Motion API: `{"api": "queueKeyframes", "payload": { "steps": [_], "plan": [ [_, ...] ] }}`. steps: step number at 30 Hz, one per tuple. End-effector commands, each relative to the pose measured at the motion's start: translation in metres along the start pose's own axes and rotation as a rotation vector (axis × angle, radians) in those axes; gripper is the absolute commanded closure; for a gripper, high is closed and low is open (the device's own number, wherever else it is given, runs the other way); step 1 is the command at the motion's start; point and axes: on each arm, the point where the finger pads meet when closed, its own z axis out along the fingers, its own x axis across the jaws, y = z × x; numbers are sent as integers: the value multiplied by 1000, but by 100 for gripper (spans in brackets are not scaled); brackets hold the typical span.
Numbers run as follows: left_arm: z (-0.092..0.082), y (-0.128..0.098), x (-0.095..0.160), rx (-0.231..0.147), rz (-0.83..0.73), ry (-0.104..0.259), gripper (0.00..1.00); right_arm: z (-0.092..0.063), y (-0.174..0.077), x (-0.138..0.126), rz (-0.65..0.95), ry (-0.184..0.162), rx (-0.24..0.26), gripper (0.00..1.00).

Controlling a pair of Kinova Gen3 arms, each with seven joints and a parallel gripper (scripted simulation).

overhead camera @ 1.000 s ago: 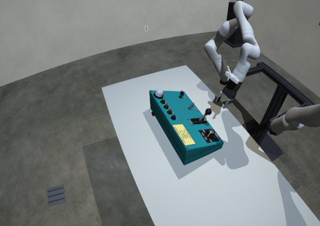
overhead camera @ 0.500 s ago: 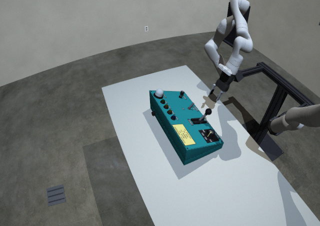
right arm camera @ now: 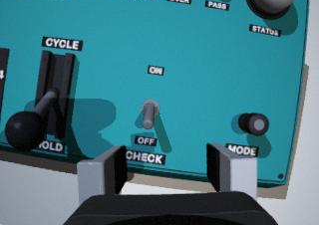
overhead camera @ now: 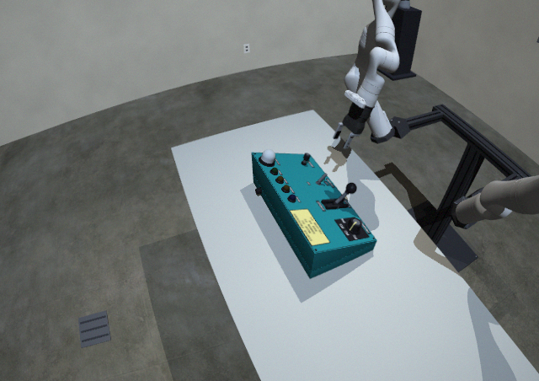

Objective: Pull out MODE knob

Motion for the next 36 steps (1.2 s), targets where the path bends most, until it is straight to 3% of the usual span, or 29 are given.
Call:
{"api": "queueKeyframes", "payload": {
  "steps": [1, 36],
  "plan": [
    [0, 0, 0, -1, -1, 0, 0, 6, 18, 44, -11, -20, -7, 0],
    [0, 0, 0, -1, -1, 0, 0, 8, 23, 52, -15, -21, -14, 0]
  ]
}}
